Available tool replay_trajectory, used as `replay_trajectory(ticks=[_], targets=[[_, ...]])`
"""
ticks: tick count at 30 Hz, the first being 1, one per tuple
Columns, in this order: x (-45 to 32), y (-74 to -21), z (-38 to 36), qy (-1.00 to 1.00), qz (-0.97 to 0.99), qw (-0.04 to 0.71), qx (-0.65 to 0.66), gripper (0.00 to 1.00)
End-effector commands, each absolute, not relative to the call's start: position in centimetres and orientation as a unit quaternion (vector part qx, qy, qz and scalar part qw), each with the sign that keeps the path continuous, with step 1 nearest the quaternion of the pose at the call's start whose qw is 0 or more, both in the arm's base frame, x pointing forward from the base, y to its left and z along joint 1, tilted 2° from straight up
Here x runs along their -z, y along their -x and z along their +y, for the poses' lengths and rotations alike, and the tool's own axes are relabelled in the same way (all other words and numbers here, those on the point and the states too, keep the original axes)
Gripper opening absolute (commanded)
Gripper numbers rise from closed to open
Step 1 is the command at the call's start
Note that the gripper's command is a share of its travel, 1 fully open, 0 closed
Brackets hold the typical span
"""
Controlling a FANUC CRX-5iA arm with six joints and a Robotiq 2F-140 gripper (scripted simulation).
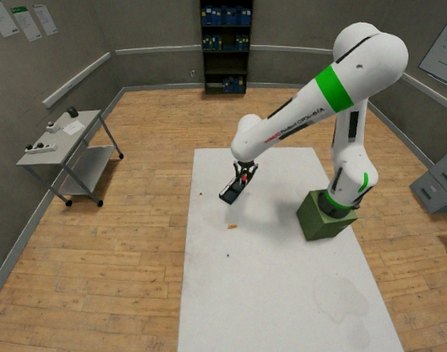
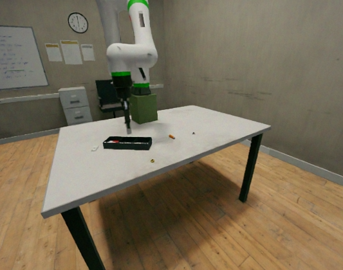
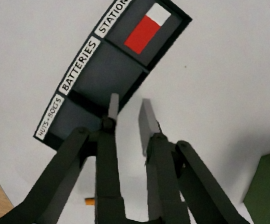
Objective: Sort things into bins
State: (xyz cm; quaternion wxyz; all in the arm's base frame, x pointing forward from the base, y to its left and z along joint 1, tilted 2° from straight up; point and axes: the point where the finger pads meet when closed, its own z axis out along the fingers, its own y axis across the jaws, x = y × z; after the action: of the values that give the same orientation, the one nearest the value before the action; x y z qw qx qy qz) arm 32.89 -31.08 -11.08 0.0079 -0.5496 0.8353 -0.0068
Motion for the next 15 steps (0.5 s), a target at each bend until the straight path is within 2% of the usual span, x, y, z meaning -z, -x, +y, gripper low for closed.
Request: replay_trajectory(ticks=[1, 15], targets=[[10.9, -33.9, -29.4, 0.613, 0.79, 0.009, 0.009, 0.26], [10.3, -39.5, -19.1, 0.791, 0.612, 0.005, 0.011, 0.26]])
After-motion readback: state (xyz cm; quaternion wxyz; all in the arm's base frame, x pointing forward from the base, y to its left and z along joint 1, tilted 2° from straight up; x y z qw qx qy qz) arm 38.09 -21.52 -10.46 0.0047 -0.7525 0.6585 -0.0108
